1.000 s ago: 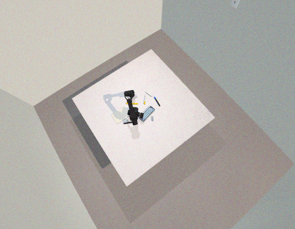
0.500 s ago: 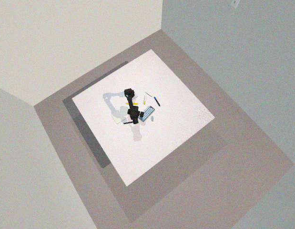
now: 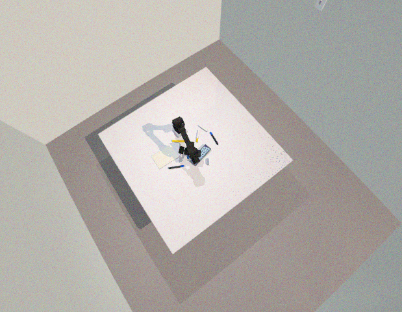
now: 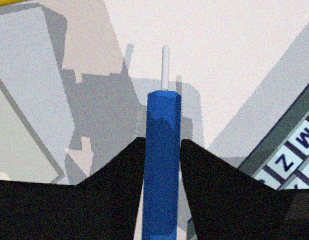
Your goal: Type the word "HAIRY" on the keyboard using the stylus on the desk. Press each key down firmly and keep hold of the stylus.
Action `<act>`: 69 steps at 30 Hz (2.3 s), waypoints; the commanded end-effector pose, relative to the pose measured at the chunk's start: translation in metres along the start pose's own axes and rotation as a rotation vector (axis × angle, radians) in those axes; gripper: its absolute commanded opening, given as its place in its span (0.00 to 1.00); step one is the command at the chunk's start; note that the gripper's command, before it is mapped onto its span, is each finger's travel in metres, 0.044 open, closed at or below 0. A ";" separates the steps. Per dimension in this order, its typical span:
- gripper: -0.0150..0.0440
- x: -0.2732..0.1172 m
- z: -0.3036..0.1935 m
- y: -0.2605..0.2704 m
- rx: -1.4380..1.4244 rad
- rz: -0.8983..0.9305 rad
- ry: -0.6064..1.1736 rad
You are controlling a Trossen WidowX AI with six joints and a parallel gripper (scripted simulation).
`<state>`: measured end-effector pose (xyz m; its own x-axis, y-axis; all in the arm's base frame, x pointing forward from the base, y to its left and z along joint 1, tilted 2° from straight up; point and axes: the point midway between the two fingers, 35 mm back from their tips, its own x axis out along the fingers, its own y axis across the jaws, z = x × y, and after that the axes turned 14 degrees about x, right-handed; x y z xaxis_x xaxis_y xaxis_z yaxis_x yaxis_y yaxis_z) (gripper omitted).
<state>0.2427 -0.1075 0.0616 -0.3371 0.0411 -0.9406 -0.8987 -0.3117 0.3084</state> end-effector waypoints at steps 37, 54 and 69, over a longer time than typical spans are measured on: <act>0.25 -0.042 0.075 -0.065 0.120 -0.235 0.959; 0.25 -0.067 0.120 -0.076 0.167 -0.542 1.187; 0.25 -0.035 0.115 -0.087 0.167 -0.542 1.187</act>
<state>0.3006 0.0277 0.0893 0.4458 -0.7551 -0.4808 -0.8945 -0.3955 -0.2083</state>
